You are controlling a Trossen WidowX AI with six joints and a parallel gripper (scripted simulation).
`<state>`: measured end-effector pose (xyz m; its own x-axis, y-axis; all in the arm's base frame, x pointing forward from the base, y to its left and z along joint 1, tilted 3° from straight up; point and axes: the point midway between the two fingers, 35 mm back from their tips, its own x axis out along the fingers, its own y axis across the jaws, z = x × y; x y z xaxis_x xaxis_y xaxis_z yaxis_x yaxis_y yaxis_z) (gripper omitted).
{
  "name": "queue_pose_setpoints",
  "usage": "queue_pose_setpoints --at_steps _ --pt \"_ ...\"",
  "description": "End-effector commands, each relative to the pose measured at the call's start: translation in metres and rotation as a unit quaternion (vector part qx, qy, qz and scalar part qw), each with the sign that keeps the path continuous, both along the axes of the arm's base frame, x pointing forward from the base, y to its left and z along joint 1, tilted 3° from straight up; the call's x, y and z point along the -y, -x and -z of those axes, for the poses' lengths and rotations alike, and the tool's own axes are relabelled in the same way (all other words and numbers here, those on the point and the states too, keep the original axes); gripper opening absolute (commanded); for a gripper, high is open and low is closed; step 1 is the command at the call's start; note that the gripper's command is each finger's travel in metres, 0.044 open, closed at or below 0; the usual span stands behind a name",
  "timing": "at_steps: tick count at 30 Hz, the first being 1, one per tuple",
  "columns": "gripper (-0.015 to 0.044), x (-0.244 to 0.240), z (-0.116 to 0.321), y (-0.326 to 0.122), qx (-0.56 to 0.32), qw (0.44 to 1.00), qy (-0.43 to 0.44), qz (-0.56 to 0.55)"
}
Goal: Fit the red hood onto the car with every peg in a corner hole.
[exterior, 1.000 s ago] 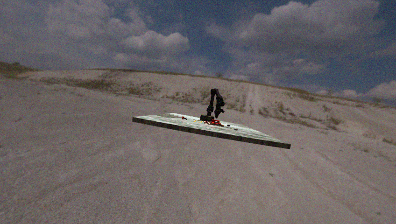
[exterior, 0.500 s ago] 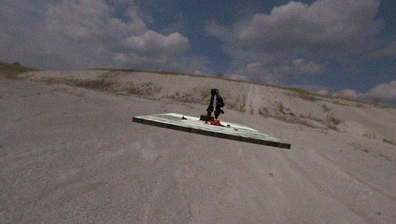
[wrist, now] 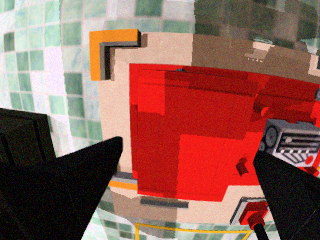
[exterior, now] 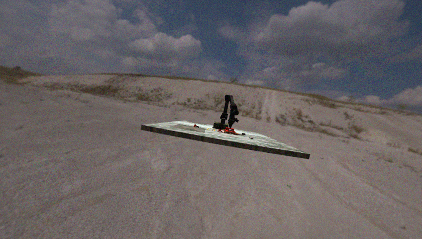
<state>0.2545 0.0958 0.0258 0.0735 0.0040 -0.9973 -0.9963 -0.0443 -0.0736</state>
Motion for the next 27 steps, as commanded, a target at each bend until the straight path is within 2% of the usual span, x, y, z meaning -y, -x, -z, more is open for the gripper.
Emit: queue_pose_setpoints --at_steps 1,27 --pt "0.0440 0.001 0.002 0.000 -0.001 1.000 0.002 -0.002" --pt "0.0440 0.001 0.015 -0.001 -0.001 1.000 0.002 -0.002"
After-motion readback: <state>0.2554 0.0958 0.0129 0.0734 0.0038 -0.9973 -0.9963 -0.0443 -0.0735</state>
